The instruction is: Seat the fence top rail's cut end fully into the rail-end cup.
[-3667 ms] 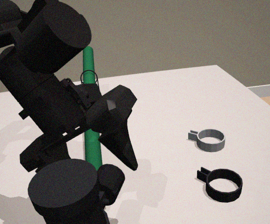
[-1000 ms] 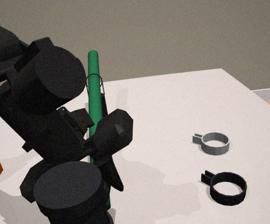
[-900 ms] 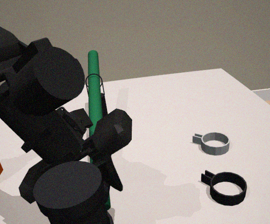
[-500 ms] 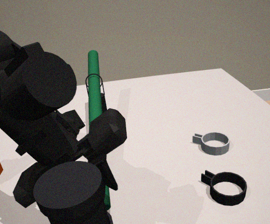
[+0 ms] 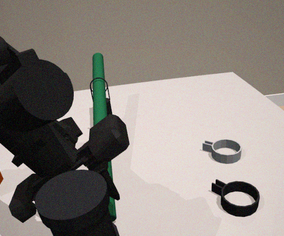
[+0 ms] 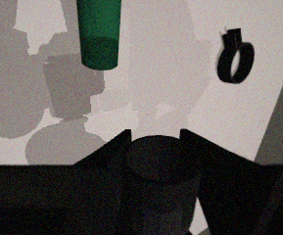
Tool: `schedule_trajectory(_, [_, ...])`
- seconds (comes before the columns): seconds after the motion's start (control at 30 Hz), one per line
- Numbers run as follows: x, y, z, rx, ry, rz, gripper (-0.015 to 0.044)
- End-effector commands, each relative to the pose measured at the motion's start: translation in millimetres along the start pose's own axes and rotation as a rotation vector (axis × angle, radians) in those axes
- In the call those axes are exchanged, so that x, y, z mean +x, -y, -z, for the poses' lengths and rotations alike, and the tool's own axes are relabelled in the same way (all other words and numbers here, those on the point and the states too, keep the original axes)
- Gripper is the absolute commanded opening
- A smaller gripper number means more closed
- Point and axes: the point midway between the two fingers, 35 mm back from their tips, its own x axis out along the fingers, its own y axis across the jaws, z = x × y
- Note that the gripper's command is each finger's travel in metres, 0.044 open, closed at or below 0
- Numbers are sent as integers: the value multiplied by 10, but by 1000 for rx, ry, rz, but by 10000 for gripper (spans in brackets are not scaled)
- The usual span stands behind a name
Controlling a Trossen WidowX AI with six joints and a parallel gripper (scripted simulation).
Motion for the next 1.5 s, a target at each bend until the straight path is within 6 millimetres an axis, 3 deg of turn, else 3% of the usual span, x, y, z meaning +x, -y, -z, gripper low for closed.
schedule_trajectory(0.0, [5,2,4,13,-7,-1,0])
schedule_trajectory(0.57, [7,17,1,16,-10,1,0])
schedule_trajectory(0.9, [1,22,-6,16,-10,1,262])
schedule_trajectory(1.13, [-170,141,-210,16,-7,-1,440])
schedule_trajectory(1.3, [-328,223,-393,17,-5,-1,440])
schedule_trajectory(1.4, [-295,214,-360,22,-3,4,440])
schedule_trajectory(1.47, [-336,257,-437,120,-5,0,440])
